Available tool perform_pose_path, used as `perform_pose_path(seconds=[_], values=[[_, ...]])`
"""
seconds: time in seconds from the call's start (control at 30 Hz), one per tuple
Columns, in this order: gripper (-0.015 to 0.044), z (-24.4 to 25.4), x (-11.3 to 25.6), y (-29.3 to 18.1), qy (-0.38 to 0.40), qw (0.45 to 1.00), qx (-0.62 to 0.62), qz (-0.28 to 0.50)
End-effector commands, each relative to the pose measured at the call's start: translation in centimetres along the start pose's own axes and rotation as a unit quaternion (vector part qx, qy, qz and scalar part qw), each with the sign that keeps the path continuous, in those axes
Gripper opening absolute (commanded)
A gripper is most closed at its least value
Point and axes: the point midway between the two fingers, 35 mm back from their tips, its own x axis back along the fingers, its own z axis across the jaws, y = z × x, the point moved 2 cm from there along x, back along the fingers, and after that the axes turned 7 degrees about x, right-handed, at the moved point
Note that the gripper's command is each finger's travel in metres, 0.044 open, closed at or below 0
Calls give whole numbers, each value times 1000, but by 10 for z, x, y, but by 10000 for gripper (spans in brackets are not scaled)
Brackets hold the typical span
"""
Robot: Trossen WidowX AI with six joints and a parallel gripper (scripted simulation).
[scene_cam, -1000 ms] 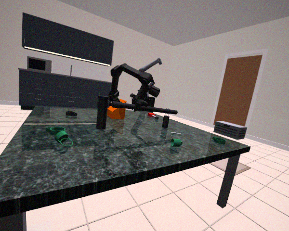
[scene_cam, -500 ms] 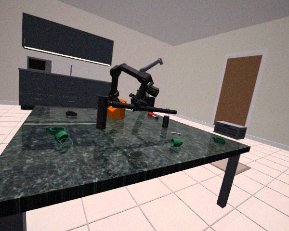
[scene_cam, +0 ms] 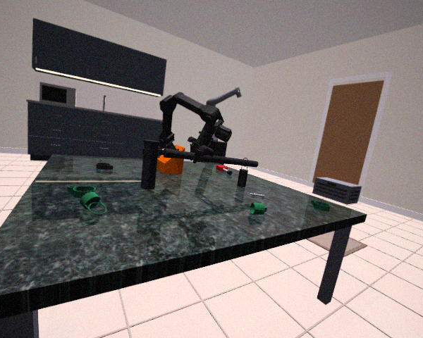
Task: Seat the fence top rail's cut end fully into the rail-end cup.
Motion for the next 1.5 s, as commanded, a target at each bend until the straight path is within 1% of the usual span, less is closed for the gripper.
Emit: perform_pose_path(seconds=[0.0,0.27,0.6,0.83,1.0,1.17,1.33,1.47], values=[[0,0,0,0,0,1000,0,0],[0,0,0,0,0,1000,0,0],[262,0,1,0,-1,1000,0,0],[440,4,25,15,-25,1000,2,-11],[440,9,46,28,-45,999,5,-22],[440,9,46,28,-49,999,11,-19],[440,19,81,26,-93,995,13,-41],[440,19,82,26,-95,994,13,-43]])
